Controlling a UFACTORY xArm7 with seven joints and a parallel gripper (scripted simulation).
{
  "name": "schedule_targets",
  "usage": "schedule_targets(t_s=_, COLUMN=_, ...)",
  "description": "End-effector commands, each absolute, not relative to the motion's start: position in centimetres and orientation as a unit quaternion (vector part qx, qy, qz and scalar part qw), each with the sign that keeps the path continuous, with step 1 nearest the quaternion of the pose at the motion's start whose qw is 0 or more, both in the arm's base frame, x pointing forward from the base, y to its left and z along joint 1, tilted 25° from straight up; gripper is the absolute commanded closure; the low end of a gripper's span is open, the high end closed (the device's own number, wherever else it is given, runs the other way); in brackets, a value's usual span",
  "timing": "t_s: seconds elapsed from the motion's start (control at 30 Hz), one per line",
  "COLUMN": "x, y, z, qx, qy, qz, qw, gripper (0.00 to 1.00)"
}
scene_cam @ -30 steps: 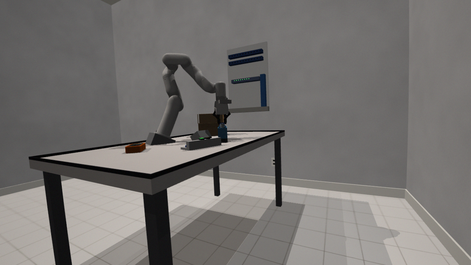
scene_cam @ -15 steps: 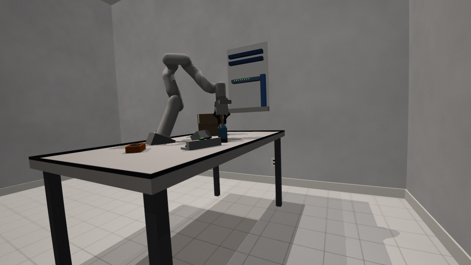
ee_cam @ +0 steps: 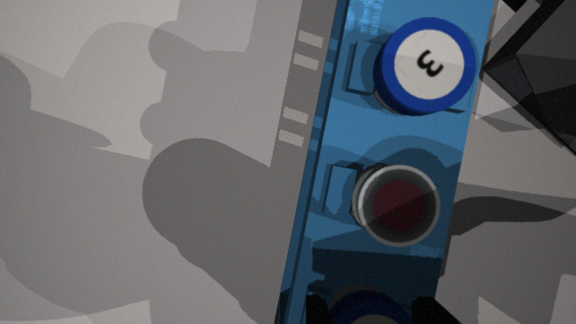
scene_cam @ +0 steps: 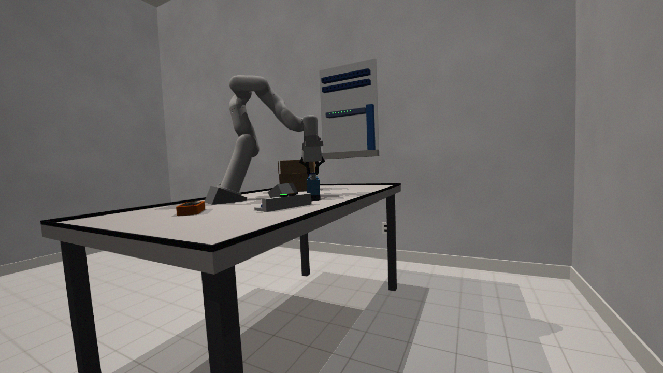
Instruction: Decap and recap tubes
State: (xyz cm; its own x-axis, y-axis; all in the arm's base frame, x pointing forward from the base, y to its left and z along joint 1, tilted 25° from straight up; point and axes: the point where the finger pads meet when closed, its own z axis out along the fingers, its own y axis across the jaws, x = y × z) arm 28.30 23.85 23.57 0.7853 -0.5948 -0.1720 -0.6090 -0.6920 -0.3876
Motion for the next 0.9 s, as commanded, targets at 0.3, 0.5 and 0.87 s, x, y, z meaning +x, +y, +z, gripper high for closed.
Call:
schedule_targets(t_s=0.3, x=28.38, y=23.93, z=23.68, qx=-0.832, qy=0.511, qz=0.058, qw=0.209, gripper=1.0)
schedule_targets(t_s=0.5, x=28.38, y=23.94, z=23.65, qx=-0.791, qy=0.573, qz=0.074, qw=0.204, gripper=1.0)
schedule_targets(t_s=0.87, x=28.38, y=23.94, z=23.65, qx=-0.791, qy=0.573, qz=0.074, qw=0.204, gripper=0.54)
